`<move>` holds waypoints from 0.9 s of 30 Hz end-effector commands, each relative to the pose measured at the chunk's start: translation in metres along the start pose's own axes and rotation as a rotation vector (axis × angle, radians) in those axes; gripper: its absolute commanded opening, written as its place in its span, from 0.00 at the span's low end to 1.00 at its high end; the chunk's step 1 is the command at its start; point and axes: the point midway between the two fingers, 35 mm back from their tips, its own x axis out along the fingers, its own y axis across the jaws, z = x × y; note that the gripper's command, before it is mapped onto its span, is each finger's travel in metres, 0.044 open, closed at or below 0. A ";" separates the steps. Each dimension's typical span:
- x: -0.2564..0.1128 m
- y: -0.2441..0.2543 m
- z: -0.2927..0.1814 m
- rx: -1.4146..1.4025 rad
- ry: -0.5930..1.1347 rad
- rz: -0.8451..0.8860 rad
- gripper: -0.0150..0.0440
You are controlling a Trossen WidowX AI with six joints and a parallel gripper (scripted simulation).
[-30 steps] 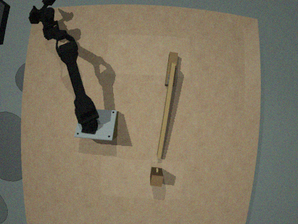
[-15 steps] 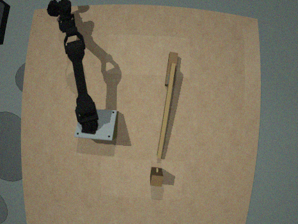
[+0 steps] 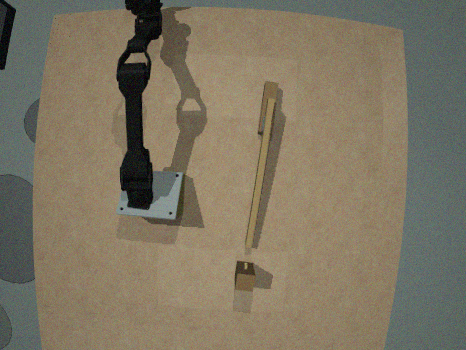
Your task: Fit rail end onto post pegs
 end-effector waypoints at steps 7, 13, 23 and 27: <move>-0.042 -0.063 -0.112 -0.052 0.246 -0.020 1.00; -0.081 -0.097 -0.182 -0.103 0.420 -0.026 1.00; -0.170 -0.150 -0.279 -0.161 0.708 -0.032 1.00; -0.213 -0.168 -0.310 -0.175 0.821 -0.028 1.00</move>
